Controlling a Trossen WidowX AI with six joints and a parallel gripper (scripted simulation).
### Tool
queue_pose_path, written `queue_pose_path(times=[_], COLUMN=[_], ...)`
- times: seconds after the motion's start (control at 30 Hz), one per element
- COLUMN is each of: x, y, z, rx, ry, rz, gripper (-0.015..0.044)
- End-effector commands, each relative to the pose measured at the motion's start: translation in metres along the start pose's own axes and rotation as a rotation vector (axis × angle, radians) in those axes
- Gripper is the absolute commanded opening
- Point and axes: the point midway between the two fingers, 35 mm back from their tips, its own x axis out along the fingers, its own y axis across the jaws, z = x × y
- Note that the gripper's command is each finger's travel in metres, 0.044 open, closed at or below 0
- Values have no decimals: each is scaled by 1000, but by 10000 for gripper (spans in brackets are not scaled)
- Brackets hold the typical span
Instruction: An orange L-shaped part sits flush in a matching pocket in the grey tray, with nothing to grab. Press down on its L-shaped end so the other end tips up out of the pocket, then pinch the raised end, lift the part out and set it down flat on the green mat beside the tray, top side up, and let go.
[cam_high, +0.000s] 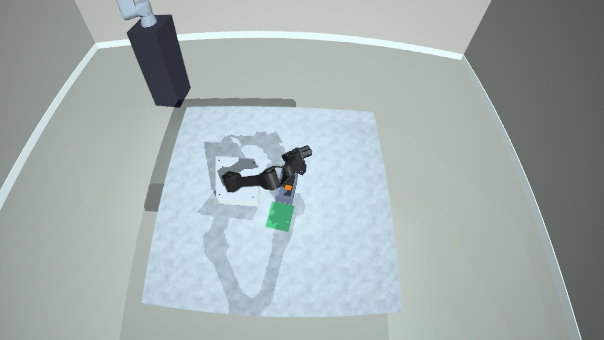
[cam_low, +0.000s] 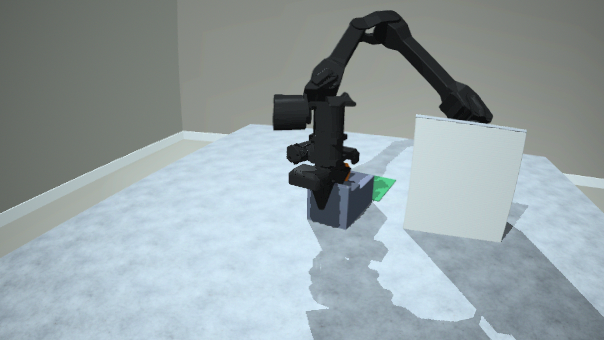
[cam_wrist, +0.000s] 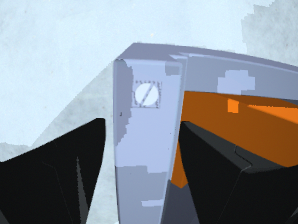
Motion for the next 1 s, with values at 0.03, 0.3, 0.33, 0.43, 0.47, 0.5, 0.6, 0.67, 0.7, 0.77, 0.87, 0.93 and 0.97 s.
queue_pose_path(times=[0.03, 0.3, 0.33, 0.43, 0.47, 0.5, 0.6, 0.67, 0.7, 0.77, 0.87, 0.93, 0.97], x=[0, -8, -10, -15, -21, -29, -68, -96, -105, -108, -108, -111, -111], y=[0, 7, 9, 11, 10, 10, 7, 2, 1, 0, 0, 2, 2], z=[0, -1, -1, -1, 0, 1, 2, 1, 0, 0, 0, 2, 2], rx=[1, -2, -3, -4, -4, -4, -4, -4, -4, -4, -4, -5, -5], ry=[0, 3, 4, 4, 4, 4, 5, 6, 6, 6, 6, -14, -14], rz=[0, -5, -6, -7, -5, -4, -2, -3, -3, -4, -4, 5, 5], gripper=[180, 180, 180, 180, 180, 180, 180, 180, 180, 180, 180, 180, 180])
